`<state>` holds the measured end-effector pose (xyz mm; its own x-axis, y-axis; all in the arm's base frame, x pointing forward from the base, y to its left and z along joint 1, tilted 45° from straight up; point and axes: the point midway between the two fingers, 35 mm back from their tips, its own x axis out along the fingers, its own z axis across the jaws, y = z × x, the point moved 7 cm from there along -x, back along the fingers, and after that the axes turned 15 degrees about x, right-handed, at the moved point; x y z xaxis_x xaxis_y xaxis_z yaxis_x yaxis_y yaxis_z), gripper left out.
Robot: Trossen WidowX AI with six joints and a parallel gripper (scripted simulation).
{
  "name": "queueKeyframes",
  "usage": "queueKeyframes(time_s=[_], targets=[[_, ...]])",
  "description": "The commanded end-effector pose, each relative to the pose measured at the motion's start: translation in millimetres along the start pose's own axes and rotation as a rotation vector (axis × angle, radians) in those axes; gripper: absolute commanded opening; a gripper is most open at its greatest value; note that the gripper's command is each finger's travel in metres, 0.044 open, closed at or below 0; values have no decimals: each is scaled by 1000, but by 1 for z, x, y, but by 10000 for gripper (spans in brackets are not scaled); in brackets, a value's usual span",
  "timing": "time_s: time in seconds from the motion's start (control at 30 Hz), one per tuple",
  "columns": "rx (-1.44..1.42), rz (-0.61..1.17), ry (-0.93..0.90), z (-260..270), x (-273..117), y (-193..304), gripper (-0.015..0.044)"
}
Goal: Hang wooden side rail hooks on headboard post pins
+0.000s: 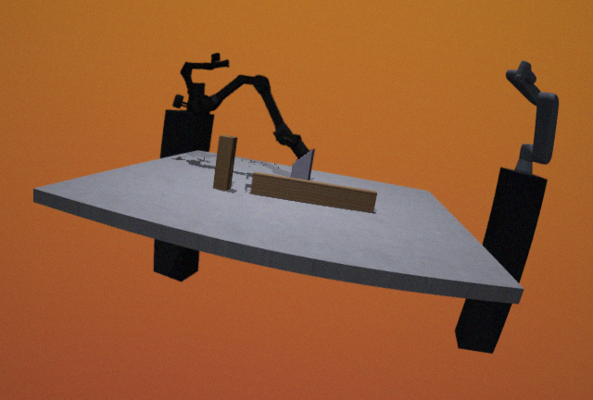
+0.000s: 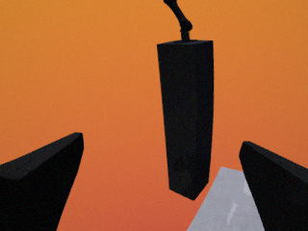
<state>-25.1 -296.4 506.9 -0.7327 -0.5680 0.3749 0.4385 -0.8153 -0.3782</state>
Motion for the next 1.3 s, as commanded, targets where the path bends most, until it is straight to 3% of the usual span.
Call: queueKeyframes(time_s=[0.0,0.67,0.93,1.27], targets=[[-118,85,-17,3,-16,16,440],[-643,413,-225,17,-104,70,440],[-1021,575,-507,21,-178,91,440],[-1519,610,-1082,12,-291,91,440]])
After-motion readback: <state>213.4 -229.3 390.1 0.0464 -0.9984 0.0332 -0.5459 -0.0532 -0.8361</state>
